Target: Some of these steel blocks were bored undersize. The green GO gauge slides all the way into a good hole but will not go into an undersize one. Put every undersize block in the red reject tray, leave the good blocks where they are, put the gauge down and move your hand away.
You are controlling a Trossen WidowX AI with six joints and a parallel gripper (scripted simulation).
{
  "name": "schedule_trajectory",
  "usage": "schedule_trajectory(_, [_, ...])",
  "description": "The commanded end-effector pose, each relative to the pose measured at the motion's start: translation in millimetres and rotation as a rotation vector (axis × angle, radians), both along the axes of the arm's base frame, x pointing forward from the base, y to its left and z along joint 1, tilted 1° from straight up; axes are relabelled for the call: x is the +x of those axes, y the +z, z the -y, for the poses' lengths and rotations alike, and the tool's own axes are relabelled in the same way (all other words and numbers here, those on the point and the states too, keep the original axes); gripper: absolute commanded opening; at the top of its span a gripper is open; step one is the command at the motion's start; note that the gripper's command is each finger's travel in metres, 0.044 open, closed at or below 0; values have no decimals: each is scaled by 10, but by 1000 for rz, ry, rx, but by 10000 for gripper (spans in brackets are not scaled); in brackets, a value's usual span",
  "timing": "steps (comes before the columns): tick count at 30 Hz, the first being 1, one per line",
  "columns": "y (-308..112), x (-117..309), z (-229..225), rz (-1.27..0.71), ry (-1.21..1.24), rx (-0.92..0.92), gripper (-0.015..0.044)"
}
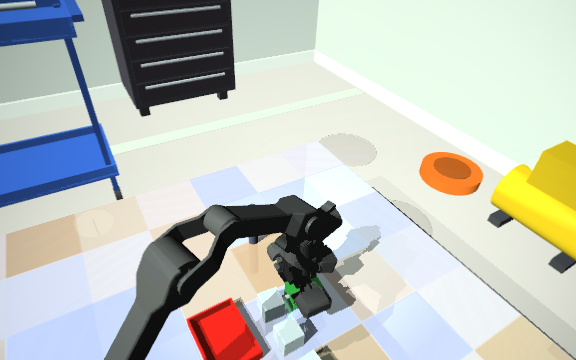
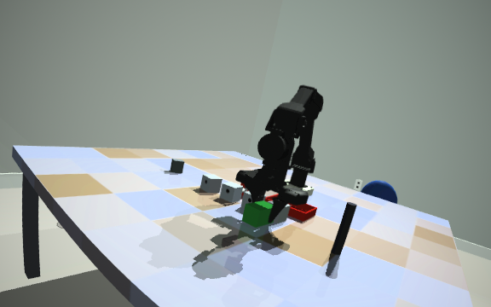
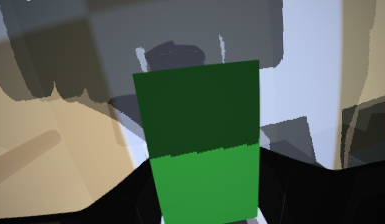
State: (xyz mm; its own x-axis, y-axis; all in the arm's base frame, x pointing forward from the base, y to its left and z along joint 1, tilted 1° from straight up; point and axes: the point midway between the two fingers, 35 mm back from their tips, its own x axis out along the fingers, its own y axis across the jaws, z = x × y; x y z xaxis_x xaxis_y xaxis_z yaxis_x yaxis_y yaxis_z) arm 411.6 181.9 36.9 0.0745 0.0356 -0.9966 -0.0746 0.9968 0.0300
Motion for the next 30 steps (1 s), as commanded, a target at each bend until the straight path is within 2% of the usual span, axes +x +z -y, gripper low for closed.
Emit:
schedule_trajectory(1, [62,-1,-4,17,-6,6,0])
schedule_trajectory(30, [54,-102,4,15,-6,6,0])
